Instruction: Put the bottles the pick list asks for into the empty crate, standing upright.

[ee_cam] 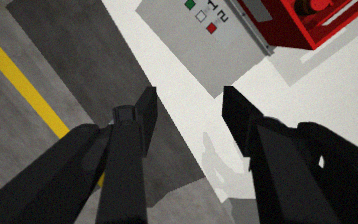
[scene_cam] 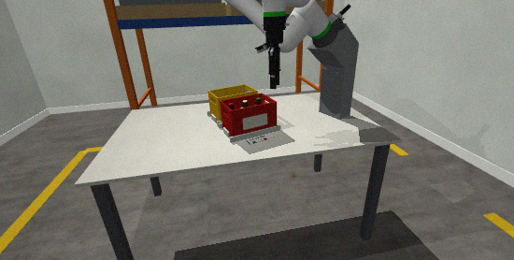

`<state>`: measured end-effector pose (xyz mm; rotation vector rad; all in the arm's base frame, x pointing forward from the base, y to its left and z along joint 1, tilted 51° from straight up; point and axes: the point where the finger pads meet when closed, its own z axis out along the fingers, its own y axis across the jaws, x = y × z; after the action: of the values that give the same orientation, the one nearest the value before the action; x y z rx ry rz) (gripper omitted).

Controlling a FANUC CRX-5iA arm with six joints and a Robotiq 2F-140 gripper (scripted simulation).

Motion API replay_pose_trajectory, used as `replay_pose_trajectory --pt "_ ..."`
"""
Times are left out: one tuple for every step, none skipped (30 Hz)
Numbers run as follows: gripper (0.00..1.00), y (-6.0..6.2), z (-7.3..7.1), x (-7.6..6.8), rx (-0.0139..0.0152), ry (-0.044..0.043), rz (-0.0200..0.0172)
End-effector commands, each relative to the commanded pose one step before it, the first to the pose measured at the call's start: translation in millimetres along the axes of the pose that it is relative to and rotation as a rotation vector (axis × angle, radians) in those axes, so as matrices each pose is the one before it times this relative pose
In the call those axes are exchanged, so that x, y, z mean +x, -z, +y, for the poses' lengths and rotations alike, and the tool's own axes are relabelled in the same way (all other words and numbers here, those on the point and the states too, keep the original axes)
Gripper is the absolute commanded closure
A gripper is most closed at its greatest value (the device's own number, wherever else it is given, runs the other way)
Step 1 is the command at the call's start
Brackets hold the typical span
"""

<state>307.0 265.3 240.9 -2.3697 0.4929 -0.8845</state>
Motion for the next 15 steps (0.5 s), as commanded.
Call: replay_pose_trajectory --pt "0.56 8.38 -14.44 -8.03 -0.00292 -0.00125 0.0052" --pt "0.56 2.0 -4.06 -2.15 0.00001 0.0 -0.00001" --pt "0.56 2.0 -4.06 -2.15 0.00001 0.0 -0.00001" --pt "0.56 2.0 -4.06 -2.15 0.00001 0.0 -0.00001" --pt "0.56 1.99 -4.06 -2.15 0.00001 0.0 -0.00001" --pt "0.56 1.99 -4.06 -2.15 0.00001 0.0 -0.00001" --pt "0.56 1.99 -4.06 -2.15 0.00001 0.0 -0.00001" --pt "0.56 1.99 -4.06 -2.15 0.00001 0.0 -0.00001" --pt "0.56 1.93 -4.07 -2.11 0.00001 0.0 -0.00002" --pt "0.56 2.0 -4.06 -2.15 0.00001 0.0 -0.00001" --pt "0.56 2.0 -4.06 -2.15 0.00001 0.0 -0.00001" --pt "0.56 0.0 0.0 0.0 0.0 0.0 0.0" --pt "0.56 0.0 0.0 0.0 0.0 0.0 0.0" --pt "0.56 2.02 -4.06 -2.16 0.0 0.0 -0.00001" --pt "0.56 1.99 -4.06 -2.14 0.00001 0.0 -0.00001"
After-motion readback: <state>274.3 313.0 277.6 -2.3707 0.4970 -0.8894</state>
